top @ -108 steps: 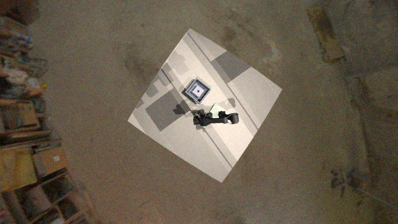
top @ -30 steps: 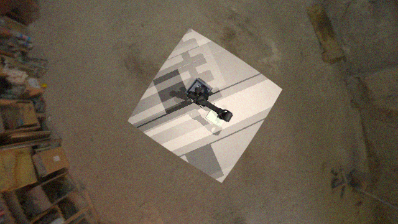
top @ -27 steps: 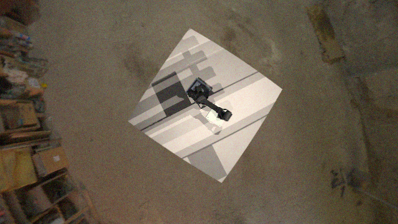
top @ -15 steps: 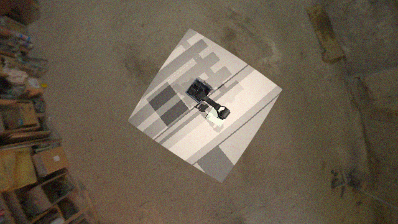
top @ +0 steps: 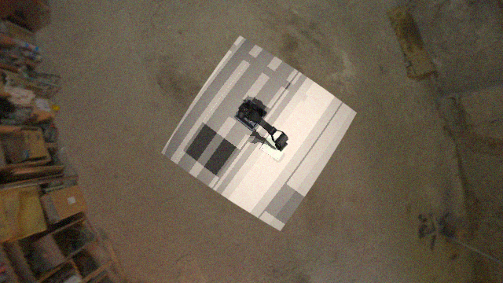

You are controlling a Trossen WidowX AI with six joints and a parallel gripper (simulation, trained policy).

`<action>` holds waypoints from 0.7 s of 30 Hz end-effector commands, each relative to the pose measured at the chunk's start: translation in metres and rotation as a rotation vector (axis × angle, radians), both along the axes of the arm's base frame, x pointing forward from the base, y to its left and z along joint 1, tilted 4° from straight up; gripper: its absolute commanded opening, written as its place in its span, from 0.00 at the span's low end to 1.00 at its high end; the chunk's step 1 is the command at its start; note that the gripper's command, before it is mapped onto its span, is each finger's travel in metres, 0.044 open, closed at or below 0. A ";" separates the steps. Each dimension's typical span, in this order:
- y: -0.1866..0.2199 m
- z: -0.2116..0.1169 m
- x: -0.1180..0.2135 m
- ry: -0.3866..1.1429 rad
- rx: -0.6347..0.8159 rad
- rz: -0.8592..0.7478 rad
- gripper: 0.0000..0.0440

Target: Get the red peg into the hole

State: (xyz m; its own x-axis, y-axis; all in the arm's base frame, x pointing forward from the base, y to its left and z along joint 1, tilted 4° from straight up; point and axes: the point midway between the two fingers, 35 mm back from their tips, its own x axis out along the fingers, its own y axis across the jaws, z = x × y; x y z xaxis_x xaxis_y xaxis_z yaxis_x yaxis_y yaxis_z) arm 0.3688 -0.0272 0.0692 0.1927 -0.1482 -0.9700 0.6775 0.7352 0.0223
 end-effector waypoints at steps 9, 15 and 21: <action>0.006 0.027 0.038 -0.016 0.093 0.032 1.00; 0.015 0.040 0.054 -0.016 0.140 0.046 1.00; 0.027 0.054 0.071 -0.041 0.182 0.056 1.00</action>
State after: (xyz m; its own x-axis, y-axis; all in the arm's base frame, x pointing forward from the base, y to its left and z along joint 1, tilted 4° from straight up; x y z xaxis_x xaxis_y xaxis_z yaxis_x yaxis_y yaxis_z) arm 0.4061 -0.0234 0.1016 0.1158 -0.0270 -0.9929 0.6679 0.7420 0.0577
